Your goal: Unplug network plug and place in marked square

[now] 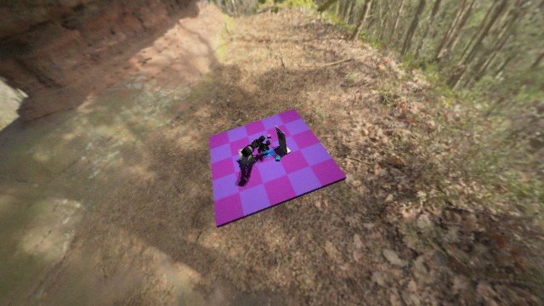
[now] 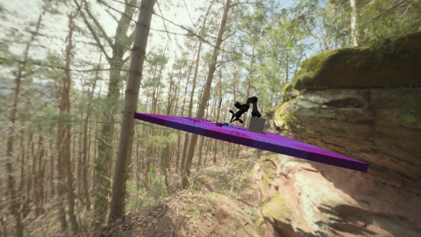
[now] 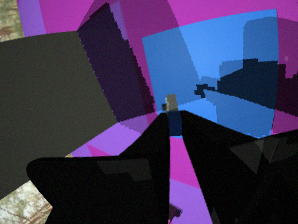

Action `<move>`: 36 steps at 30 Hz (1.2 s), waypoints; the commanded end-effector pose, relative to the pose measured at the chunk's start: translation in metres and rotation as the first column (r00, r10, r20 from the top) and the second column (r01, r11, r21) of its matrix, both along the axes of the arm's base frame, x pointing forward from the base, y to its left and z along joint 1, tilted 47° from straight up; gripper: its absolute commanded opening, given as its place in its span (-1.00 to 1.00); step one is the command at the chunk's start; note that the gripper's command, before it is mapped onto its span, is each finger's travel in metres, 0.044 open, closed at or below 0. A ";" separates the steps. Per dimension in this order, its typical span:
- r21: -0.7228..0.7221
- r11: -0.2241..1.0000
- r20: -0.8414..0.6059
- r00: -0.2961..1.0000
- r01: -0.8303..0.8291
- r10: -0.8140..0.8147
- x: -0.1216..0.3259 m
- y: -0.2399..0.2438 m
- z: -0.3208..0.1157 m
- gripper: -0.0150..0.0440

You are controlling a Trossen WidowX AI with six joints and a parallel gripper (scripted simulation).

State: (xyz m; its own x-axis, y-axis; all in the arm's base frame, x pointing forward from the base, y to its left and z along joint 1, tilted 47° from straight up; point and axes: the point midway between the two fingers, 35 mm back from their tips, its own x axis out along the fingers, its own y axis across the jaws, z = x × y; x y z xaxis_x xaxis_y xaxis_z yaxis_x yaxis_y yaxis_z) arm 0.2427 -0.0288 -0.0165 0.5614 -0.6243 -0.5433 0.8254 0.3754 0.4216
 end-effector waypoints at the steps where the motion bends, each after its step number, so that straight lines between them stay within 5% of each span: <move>1: -0.001 1.000 -0.007 1.000 -0.002 0.002 -0.001 -0.003 -0.003 -0.49; 36: -0.009 1.000 -0.003 1.000 -0.006 0.006 -0.005 -0.024 -0.017 -0.49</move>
